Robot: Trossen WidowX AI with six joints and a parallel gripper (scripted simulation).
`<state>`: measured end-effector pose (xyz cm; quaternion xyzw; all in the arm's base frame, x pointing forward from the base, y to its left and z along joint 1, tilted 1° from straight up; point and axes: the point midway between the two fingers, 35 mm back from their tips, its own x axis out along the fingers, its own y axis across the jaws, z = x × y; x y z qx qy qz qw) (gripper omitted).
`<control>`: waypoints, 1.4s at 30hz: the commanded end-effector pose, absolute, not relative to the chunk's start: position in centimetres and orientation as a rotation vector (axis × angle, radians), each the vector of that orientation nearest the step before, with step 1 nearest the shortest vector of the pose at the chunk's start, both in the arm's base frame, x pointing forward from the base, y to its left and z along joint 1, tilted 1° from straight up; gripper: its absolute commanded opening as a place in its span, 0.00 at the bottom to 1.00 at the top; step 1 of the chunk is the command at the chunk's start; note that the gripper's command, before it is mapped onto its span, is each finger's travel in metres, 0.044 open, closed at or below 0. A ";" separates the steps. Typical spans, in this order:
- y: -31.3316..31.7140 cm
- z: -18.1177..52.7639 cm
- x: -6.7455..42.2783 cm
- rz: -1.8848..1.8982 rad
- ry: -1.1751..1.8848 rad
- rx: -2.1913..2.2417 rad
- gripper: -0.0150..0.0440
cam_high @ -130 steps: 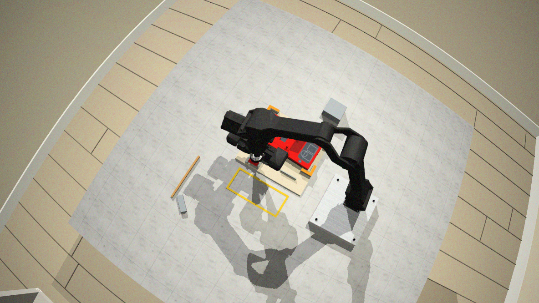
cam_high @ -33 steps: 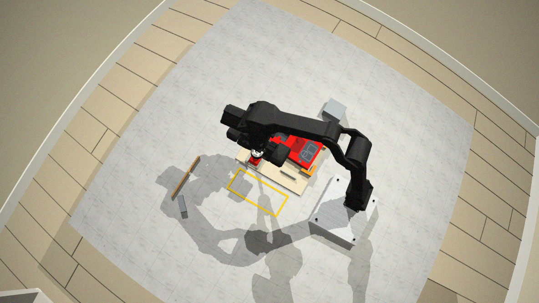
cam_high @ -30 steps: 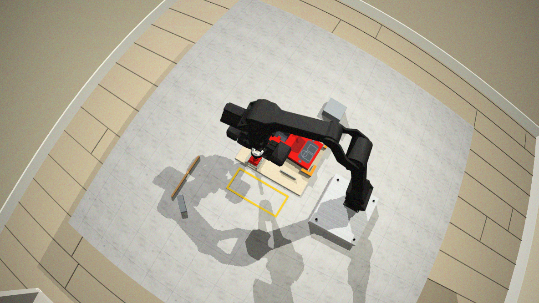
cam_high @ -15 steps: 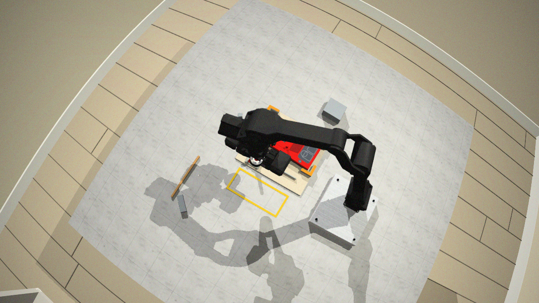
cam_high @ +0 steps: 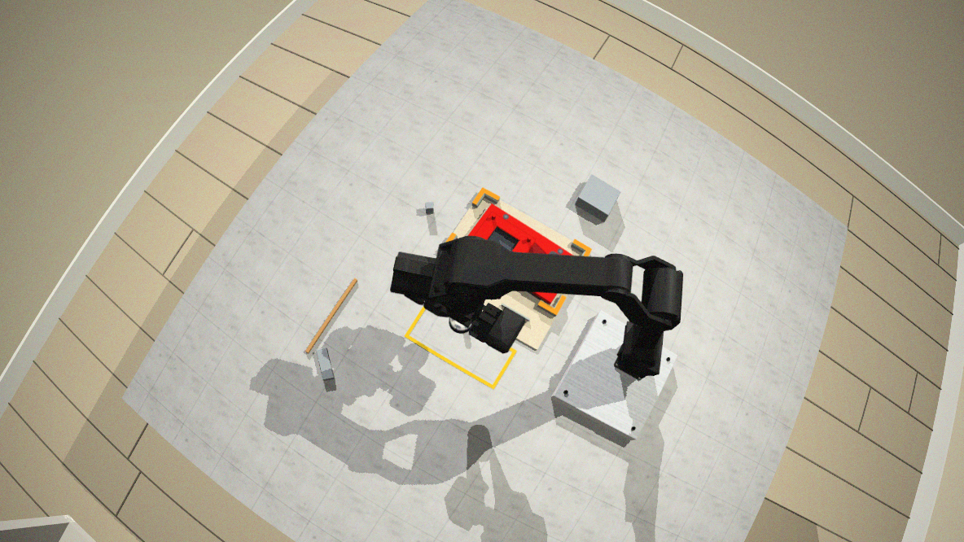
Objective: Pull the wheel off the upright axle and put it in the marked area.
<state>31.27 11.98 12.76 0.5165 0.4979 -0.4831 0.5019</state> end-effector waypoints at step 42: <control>13.4 2.7 30.5 -1.173 1.207 1.244 0.61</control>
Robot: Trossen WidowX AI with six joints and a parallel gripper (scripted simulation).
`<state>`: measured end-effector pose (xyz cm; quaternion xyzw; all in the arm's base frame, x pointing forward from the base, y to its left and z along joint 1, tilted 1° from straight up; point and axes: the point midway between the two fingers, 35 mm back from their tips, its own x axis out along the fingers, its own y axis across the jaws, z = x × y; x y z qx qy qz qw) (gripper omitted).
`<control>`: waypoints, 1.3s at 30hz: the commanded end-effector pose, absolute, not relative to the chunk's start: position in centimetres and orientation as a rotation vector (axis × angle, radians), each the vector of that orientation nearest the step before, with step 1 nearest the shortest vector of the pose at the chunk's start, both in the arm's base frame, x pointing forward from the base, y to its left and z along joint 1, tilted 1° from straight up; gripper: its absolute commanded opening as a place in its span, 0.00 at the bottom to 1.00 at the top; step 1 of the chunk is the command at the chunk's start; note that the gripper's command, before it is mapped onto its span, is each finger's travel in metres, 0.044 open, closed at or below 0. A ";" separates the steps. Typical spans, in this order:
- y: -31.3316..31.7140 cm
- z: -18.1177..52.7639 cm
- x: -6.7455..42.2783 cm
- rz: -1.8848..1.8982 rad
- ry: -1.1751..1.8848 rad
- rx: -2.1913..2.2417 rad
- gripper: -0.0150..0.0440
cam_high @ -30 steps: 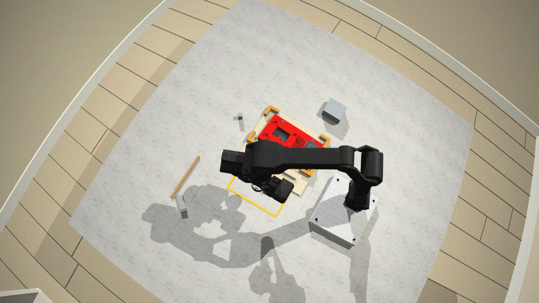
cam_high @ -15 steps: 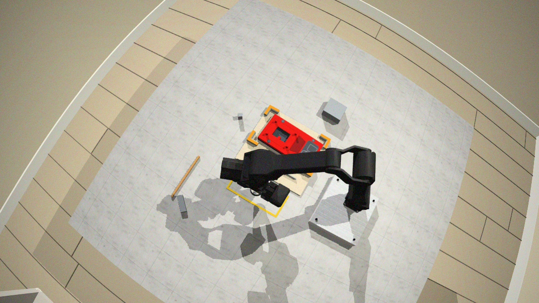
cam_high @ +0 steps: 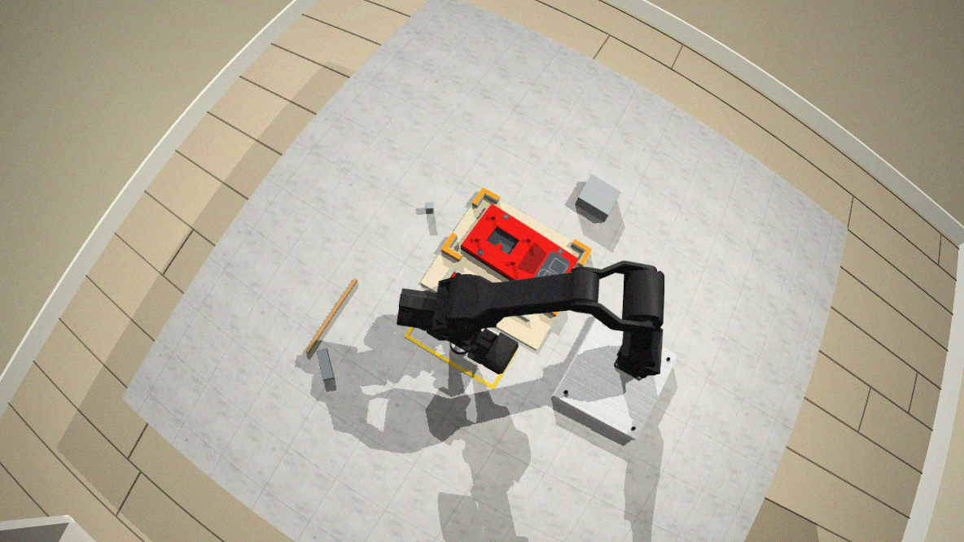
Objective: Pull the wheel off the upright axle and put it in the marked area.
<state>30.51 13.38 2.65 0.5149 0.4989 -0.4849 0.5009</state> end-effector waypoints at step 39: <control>9.5 12.8 22.0 -1.177 1.203 1.244 1.00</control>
